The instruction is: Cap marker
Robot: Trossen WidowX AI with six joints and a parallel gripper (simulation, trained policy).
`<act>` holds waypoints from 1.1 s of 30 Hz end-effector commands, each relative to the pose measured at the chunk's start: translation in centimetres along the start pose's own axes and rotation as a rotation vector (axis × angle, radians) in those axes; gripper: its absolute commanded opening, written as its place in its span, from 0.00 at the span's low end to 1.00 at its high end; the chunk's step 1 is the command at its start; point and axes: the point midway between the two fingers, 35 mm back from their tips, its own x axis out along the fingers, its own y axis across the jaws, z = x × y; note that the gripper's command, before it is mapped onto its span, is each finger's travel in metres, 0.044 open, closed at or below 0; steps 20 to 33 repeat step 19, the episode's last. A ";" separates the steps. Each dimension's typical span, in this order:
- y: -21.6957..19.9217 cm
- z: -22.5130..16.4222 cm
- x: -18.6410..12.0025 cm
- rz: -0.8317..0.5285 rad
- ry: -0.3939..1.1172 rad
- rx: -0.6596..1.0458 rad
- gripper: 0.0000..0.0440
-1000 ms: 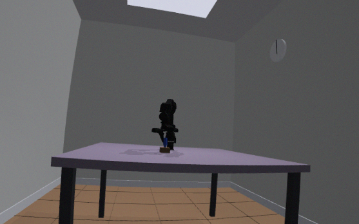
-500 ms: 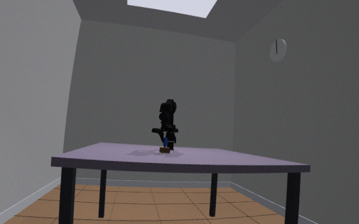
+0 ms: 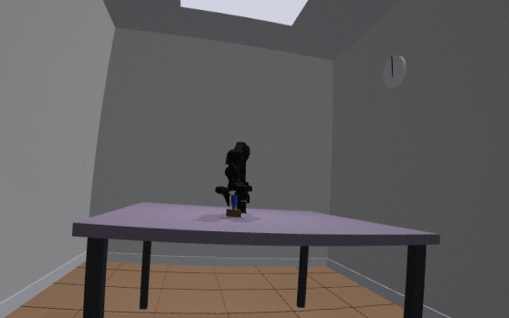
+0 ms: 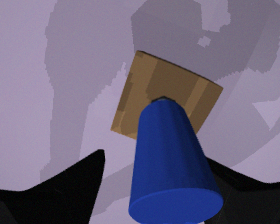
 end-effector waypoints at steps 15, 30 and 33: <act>0.2 0.0 -4.0 -0.076 -0.118 -0.017 1.00; 0.2 0.0 -5.1 -0.094 -0.140 -0.025 1.00; 0.2 0.0 -5.1 -0.094 -0.140 -0.025 1.00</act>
